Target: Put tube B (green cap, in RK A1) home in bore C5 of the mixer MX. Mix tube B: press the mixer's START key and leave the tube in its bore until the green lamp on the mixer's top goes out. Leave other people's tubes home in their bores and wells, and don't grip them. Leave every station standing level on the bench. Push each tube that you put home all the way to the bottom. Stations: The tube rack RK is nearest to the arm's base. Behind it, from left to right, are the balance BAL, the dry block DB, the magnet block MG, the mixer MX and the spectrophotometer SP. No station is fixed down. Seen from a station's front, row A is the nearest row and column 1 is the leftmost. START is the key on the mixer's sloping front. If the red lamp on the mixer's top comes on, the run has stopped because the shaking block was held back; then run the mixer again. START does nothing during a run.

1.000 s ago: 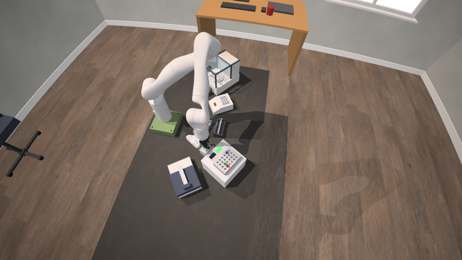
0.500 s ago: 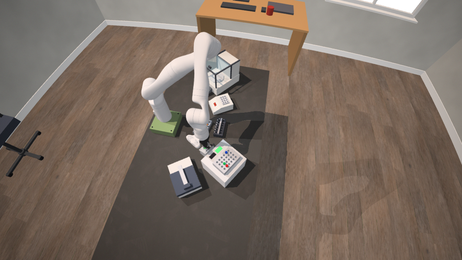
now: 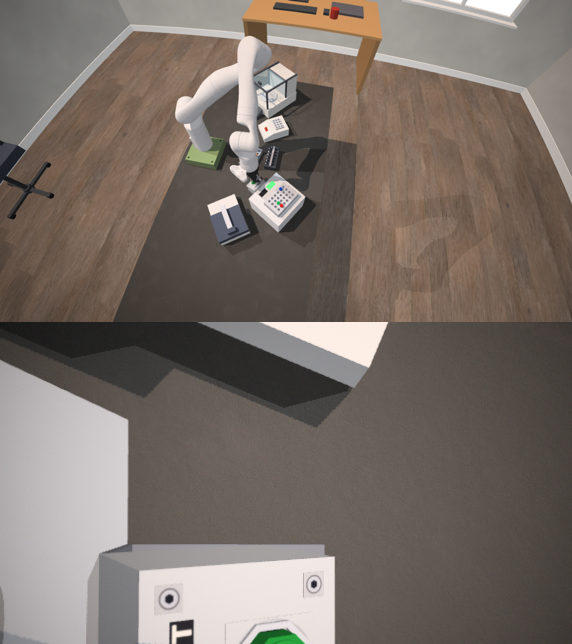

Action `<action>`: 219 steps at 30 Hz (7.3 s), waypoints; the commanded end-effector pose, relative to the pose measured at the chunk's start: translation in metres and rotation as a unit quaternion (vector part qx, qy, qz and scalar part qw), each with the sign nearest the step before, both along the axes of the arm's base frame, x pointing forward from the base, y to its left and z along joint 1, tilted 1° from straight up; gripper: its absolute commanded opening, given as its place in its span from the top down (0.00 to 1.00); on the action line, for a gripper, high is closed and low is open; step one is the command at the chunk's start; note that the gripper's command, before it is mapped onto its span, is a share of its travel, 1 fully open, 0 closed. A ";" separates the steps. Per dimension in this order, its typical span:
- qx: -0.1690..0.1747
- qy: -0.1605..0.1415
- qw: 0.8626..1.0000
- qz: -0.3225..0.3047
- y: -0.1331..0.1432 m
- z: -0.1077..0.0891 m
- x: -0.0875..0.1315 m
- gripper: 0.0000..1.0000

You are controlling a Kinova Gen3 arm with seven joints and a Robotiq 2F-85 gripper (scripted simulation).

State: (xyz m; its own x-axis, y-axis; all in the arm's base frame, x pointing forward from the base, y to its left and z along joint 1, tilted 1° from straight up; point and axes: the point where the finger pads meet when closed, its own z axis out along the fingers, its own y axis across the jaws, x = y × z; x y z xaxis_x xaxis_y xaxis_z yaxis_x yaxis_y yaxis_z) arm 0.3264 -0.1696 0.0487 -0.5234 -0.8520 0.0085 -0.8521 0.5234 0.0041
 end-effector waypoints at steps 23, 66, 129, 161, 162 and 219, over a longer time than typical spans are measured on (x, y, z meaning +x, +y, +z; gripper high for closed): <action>0.000 -0.001 1.000 0.000 0.000 0.030 0.001 0.90; 0.000 -0.001 1.000 0.000 0.000 0.076 0.001 0.90; -0.004 -0.003 0.870 -0.493 0.136 0.188 -0.038 0.90; -0.004 -0.003 0.870 -0.493 0.167 0.214 -0.047 0.90; -0.004 -0.003 0.870 -0.493 0.167 0.214 -0.047 0.90; -0.004 -0.003 0.870 -0.493 0.167 0.214 -0.047 0.90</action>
State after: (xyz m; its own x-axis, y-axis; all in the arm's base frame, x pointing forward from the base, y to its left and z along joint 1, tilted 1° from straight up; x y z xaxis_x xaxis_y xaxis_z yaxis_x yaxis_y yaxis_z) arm 0.2791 -0.0020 0.2626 -0.9999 0.0124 0.0080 0.0123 0.9999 -0.0053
